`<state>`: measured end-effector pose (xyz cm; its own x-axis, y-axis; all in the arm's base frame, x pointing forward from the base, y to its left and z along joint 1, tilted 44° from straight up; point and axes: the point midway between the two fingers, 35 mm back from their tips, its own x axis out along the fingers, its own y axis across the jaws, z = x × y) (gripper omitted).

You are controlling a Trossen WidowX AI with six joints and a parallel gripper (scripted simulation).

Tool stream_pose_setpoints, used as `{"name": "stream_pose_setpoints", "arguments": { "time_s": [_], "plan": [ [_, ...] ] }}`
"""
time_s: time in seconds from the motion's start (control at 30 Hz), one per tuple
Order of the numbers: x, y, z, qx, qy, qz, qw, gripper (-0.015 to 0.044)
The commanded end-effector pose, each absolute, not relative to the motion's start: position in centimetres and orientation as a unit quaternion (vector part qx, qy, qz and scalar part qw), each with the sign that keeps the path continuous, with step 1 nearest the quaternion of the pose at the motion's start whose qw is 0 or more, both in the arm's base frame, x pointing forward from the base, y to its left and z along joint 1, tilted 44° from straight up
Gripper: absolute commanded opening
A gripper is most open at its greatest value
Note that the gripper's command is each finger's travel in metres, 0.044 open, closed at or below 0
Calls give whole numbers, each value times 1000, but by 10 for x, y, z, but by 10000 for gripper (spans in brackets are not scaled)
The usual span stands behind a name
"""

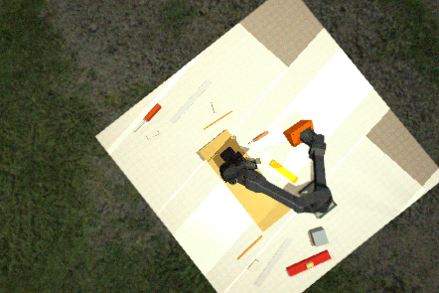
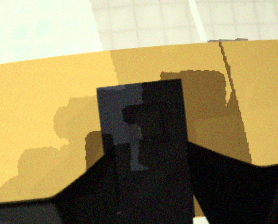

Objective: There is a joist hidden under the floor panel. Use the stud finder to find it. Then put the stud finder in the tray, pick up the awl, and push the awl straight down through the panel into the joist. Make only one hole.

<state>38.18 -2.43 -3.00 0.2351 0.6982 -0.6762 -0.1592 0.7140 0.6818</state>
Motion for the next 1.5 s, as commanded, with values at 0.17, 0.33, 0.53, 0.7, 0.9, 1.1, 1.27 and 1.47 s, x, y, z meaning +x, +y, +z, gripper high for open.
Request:
{"name": "stream_pose_setpoints", "arguments": {
  "time_s": [0.17,0.33,0.53,0.7,0.9,1.1,1.27,1.47],
  "plan": [
    [384,-39,-45,245,549,286,746,0],
    [386,-46,-52,245,549,286,746,0],
    [388,-55,-59,245,549,285,746,0],
    [389,-62,-66,244,549,285,746,0],
    [391,-70,-74,244,549,285,747,0],
    [393,-79,-81,244,549,285,747,0],
    [394,-85,-87,243,549,285,747,0],
    [396,-94,-95,243,549,285,747,0]
  ]
}}
